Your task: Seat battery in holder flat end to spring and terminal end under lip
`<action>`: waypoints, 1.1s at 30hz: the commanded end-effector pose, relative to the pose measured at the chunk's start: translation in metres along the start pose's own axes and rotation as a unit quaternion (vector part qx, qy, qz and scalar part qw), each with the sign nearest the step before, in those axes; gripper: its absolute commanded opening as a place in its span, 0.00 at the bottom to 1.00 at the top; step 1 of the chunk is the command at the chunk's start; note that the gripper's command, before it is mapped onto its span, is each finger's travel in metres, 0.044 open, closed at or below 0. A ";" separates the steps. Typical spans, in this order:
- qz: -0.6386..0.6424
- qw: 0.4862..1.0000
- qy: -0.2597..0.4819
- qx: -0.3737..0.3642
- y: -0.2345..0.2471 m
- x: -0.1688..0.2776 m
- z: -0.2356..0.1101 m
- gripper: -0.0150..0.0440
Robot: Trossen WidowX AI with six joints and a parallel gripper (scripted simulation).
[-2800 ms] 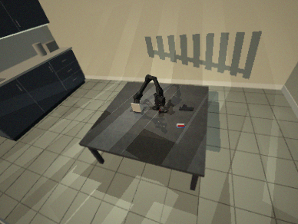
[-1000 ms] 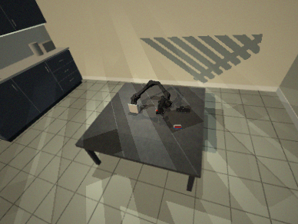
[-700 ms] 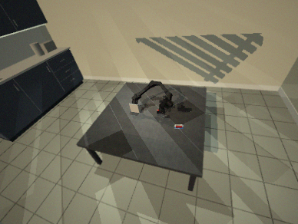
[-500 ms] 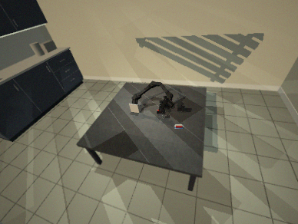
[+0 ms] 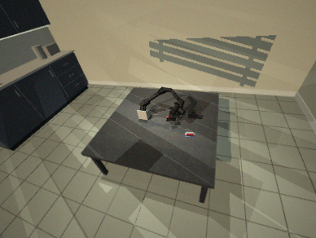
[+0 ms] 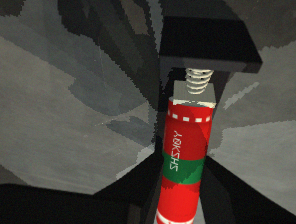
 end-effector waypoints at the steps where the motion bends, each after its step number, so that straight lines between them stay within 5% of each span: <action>1: -0.003 1.000 -0.002 0.002 0.000 -0.003 -0.002 0.36; 33: -0.002 1.000 0.005 0.000 0.003 -0.016 -0.008 0.36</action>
Point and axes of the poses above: the point midway between the two fingers, 35 mm back from their tips, its own z axis out along the fingers, its own y axis across the jaws, x = y × z, the point moved 2 cm from there along -z, back along the fingers, and after that the axes turned 12 degrees about z, right-handed, at the moved point
